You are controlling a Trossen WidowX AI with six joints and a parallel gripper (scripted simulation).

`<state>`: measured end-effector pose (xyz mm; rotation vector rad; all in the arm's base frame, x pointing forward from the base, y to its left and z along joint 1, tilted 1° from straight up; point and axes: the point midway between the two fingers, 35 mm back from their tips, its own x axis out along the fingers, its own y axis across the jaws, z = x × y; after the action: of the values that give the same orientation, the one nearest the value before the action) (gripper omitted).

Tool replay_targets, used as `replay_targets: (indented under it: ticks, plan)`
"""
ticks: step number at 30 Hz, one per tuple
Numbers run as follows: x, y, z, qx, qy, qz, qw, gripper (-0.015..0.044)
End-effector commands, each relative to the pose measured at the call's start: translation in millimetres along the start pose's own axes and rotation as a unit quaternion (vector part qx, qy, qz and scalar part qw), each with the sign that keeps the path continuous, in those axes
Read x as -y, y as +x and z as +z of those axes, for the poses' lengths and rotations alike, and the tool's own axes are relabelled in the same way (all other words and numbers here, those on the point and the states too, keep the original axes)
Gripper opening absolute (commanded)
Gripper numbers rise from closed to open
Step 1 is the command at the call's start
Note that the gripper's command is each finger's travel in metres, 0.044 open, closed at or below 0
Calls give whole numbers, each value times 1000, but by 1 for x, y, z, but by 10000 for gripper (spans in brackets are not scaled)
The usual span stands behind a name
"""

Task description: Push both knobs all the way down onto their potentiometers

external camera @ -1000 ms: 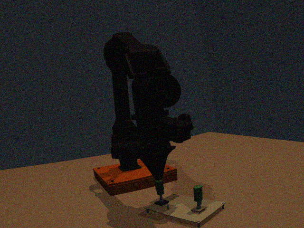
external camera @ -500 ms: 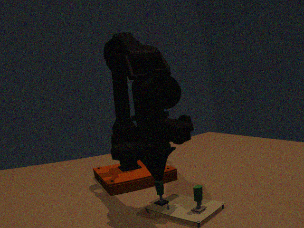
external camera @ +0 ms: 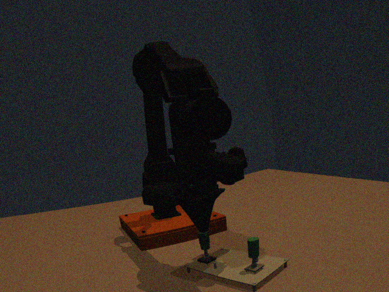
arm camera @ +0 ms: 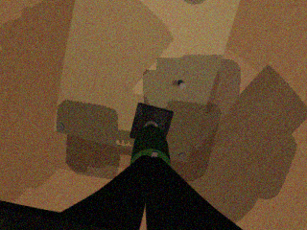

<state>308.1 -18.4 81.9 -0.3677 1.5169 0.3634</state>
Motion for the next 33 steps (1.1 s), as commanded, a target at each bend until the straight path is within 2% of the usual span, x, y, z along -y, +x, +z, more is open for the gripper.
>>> replay_targets:
  ticks: [1,33]
  plan:
    - [0,4,-1,-2,-1,-2,1000,0]
    - [0,17,-1,-2,-1,-2,1000,0]
